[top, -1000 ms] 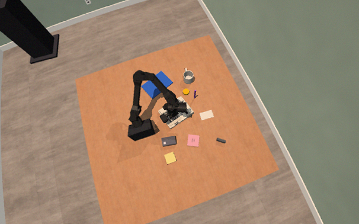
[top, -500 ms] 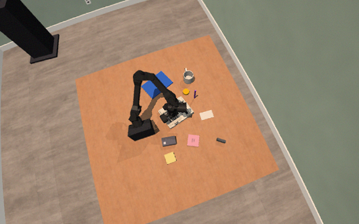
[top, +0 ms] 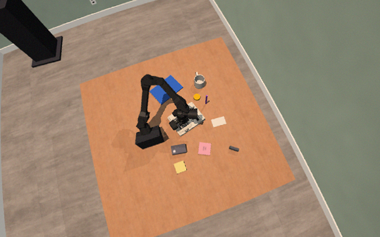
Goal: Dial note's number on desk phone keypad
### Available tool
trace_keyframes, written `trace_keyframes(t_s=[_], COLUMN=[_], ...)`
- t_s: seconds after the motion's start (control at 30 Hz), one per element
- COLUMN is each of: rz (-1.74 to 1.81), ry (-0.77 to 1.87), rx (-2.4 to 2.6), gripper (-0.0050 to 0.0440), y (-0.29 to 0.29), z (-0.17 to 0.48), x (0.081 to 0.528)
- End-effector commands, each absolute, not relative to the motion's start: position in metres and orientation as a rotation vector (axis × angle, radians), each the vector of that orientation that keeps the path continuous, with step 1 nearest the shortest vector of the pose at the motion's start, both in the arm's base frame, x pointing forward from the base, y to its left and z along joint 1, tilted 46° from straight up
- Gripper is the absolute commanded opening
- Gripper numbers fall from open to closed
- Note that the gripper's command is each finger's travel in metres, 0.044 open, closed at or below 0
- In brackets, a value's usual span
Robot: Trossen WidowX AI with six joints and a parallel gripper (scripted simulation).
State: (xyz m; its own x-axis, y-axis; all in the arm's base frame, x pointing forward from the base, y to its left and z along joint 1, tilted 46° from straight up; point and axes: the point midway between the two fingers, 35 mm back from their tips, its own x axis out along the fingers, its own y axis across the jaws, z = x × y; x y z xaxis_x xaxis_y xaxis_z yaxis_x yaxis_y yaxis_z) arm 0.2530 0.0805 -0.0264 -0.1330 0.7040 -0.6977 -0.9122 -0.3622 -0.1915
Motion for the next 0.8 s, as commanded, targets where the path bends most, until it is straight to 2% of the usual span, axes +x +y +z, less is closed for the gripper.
trace_keyframes(t_s=[0.0,0.33,0.47,0.77], rz=[1.751,1.752,1.751,1.752], ry=[0.336,0.335,0.335,0.335], rx=[-0.866,-0.866,-0.865,-0.866], gripper=[-0.005,-0.005,-0.005,-0.005], y=[0.073,0.061,0.051,0.057], z=[-0.018,-0.007,-0.012,-0.02], x=[0.255,0.257,0.23,0.227])
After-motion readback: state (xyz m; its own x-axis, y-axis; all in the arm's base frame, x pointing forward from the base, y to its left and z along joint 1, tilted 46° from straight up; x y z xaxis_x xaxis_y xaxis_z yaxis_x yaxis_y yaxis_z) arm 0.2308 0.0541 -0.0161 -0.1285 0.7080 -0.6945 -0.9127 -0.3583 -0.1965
